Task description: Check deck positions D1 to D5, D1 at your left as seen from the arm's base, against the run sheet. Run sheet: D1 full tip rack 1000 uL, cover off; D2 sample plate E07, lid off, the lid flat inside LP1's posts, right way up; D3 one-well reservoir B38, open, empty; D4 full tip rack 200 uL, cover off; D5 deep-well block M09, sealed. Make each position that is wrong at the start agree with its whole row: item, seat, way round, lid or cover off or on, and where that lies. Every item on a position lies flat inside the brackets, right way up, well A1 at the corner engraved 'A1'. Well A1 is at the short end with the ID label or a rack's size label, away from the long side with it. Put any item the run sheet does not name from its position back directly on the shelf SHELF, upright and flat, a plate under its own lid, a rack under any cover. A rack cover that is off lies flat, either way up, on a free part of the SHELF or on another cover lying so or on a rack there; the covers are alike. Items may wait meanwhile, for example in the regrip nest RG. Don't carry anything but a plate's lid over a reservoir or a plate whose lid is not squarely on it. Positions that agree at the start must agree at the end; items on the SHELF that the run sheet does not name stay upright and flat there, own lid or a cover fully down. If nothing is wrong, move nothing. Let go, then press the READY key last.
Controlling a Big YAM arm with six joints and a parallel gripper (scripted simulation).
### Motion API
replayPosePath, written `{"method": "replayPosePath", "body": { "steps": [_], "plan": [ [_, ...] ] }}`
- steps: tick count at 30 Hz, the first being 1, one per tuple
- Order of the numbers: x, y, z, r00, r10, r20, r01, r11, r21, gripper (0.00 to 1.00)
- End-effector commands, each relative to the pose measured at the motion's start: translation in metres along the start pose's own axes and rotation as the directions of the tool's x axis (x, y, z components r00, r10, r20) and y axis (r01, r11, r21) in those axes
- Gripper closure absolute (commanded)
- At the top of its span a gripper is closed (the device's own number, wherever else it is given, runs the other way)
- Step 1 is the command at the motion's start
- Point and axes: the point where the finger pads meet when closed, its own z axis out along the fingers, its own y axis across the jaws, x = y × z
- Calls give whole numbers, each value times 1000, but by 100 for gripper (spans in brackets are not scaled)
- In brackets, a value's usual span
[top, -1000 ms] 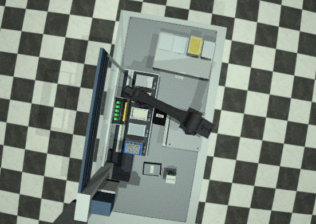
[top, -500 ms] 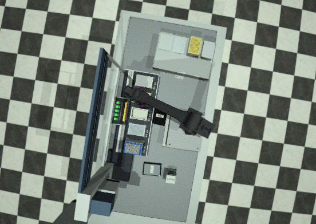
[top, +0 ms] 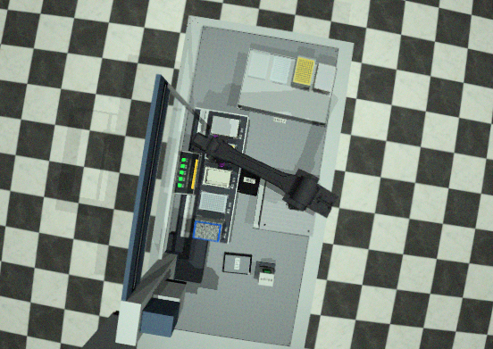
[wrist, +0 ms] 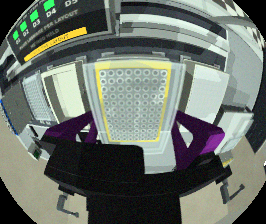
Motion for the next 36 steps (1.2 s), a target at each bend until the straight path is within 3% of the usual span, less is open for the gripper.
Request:
{"method": "replayPosePath", "body": {
  "steps": [1,4,6,9,12,15,16,18,21,25,29,32,33,36],
  "plan": [
    [-20,-7,-16,1000,2,30,-2,1000,7,100],
    [-22,-8,-38,998,3,66,-5,1000,19,100],
    [-22,-7,-41,998,3,66,-4,1000,19,100],
    [-22,-5,-38,999,2,48,-3,1000,13,100],
    [-23,-4,-52,998,1,67,-2,1000,19,100],
    [-23,-4,-54,998,0,67,-2,1000,20,100],
    [-21,-5,-39,999,2,32,-2,1000,8,100],
    [-21,-5,-43,999,2,34,-3,1000,9,100],
    [-22,-5,-64,998,1,68,-3,1000,20,100],
    [-22,-4,-62,999,1,48,-1,1000,13,100],
    [-21,-5,-78,998,3,69,-4,1000,20,100],
    [-21,-4,-78,998,1,65,-3,1000,19,100],
    [-21,-3,-65,999,-1,34,1,1000,8,100],
    [-21,-4,-78,999,1,50,-2,1000,14,100]
  ]
}}
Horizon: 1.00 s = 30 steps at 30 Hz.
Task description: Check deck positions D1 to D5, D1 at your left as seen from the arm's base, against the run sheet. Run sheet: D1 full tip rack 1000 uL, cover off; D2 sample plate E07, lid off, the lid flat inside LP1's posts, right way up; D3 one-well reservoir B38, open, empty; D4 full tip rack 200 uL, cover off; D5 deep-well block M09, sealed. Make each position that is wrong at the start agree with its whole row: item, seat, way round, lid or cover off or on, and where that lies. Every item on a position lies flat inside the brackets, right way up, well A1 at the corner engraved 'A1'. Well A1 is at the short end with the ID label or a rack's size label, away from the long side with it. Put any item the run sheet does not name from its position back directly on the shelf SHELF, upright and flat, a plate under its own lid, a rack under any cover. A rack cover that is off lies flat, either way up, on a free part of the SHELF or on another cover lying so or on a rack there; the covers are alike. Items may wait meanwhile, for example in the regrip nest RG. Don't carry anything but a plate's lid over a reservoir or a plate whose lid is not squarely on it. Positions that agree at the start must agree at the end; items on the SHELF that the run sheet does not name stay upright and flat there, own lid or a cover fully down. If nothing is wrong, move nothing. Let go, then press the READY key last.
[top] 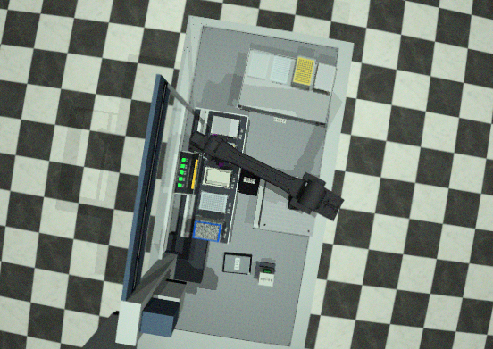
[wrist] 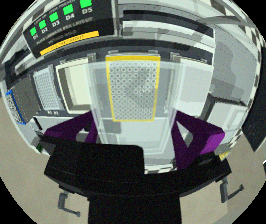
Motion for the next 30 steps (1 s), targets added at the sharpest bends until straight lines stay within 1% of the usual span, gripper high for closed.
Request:
{"method": "replayPosePath", "body": {
  "steps": [1,3,6,10,13,14,16,17,19,20,23,27,30],
  "plan": [
    [-20,-3,-35,998,2,65,-3,1000,19,100],
    [-20,-3,-42,997,2,72,-4,1000,21,100],
    [-20,-3,-39,998,0,55,-1,1000,16,100],
    [-19,-3,-54,997,2,73,-4,1000,21,100],
    [-19,-3,-53,998,2,68,-4,1000,20,100],
    [-20,-3,-42,999,0,39,0,1000,10,100],
    [-20,-2,-45,999,-1,40,1,1000,10,100],
    [-20,-2,-54,998,0,55,-1,1000,16,100],
    [-19,-3,-65,997,2,71,-3,1000,21,100],
    [-18,-3,-67,997,3,72,-4,1000,21,100],
    [-19,-2,-65,998,1,58,-2,1000,16,100],
    [-18,-2,-79,997,1,72,-3,1000,21,100],
    [-18,-3,-79,998,2,69,-4,1000,20,100]
  ]
}}
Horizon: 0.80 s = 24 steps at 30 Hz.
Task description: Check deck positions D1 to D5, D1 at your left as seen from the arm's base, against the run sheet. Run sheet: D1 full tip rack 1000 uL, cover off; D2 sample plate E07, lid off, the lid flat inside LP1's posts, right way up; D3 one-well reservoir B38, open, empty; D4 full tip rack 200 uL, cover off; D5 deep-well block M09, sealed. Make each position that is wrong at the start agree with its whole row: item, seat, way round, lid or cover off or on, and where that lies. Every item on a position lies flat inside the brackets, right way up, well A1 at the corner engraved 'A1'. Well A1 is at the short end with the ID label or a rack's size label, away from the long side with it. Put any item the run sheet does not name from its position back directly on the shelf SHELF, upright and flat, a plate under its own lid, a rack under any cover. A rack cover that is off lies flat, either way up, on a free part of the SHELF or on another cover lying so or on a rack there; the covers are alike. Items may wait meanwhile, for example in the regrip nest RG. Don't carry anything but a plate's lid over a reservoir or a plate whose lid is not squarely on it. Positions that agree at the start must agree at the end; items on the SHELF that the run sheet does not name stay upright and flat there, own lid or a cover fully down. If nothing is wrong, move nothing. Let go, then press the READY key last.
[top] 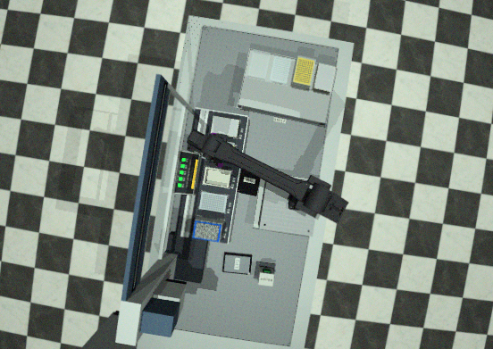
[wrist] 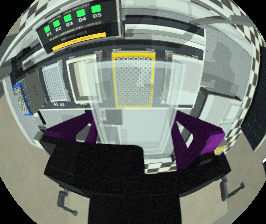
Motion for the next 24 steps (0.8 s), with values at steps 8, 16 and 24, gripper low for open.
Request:
{"method": "replayPosePath", "body": {
  "steps": [8,16,24],
  "plan": [
    [-19,-3,-48,997,2,71,-3,1000,20,100],
    [-18,-2,-60,997,1,71,-2,1000,20,100],
    [-18,-3,-65,998,1,63,-2,1000,18,100]
  ]
}}
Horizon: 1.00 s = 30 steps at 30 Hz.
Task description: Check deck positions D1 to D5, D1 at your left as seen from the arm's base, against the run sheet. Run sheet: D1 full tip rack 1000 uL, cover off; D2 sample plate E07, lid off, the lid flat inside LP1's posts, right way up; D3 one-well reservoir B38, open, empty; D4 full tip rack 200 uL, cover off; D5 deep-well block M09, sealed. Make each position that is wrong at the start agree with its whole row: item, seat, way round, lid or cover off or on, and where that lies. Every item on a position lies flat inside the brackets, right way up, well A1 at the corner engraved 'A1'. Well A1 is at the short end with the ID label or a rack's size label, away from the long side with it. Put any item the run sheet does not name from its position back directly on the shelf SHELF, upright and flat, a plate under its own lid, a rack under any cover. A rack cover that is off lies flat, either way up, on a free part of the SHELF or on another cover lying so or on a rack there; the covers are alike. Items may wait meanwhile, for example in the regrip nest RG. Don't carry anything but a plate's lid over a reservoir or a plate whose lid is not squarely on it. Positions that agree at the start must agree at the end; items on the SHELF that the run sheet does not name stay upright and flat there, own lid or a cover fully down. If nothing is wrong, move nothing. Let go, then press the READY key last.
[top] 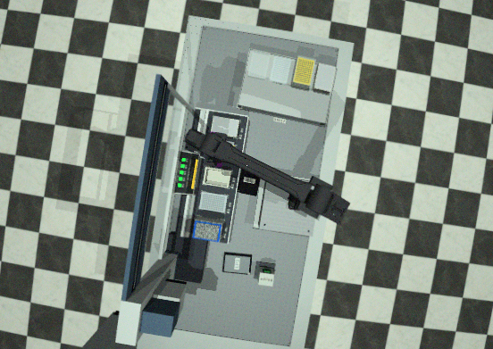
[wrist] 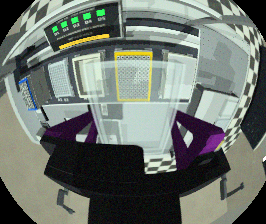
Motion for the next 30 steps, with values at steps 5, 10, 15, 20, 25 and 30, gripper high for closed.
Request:
{"method": "replayPosePath", "body": {
  "steps": [5,10,15,20,25,30],
  "plan": [
    [-10,-3,-20,999,2,47,-2,1000,14,100],
    [-10,-3,-20,999,2,47,-2,1000,14,100],
    [27,-4,-15,999,2,32,-2,1000,9,100],
    [50,-4,-14,999,2,35,-2,1000,11,100],
    [78,-3,-12,1000,1,23,-1,1000,8,100],
    [94,-2,-12,1000,1,18,-1,1000,6,100]
  ]
}}
